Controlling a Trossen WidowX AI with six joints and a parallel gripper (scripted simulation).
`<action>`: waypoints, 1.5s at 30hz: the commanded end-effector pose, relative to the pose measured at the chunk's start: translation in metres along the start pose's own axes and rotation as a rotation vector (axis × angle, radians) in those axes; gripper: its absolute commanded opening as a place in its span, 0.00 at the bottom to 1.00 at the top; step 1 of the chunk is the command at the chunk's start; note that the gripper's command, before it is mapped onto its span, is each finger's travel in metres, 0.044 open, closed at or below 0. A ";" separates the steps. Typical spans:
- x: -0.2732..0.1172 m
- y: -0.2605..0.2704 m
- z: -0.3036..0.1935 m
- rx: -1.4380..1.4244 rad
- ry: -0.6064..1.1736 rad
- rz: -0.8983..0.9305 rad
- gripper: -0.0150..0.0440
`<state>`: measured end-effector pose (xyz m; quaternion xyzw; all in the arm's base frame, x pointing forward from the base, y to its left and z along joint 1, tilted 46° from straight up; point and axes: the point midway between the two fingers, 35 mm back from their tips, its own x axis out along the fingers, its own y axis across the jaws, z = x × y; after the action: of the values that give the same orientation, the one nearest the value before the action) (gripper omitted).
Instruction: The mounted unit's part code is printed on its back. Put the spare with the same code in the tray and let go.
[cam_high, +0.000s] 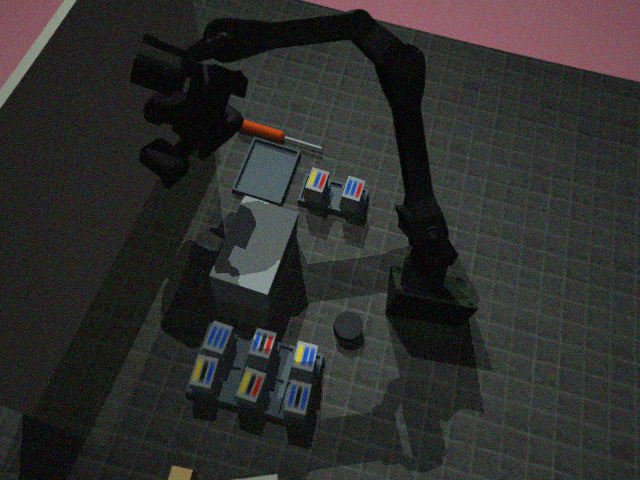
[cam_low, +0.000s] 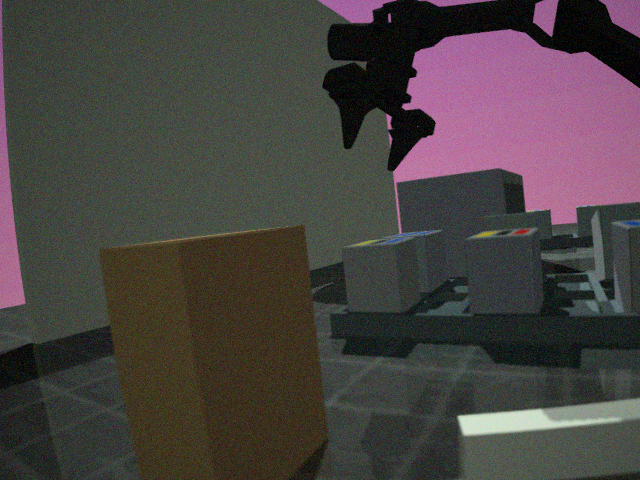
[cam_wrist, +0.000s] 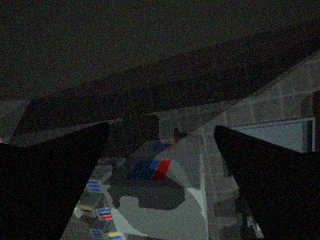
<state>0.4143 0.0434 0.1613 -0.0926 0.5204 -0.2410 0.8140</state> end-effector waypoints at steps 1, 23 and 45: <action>0.003 0.010 -0.014 -0.041 0.052 -0.056 1.00; -0.024 -0.055 -0.068 0.364 0.068 -0.157 1.00; -0.045 -0.175 -0.221 1.260 -0.063 -0.396 1.00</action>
<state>0.1871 -0.0477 0.1783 0.2542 0.2940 -0.6003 0.6990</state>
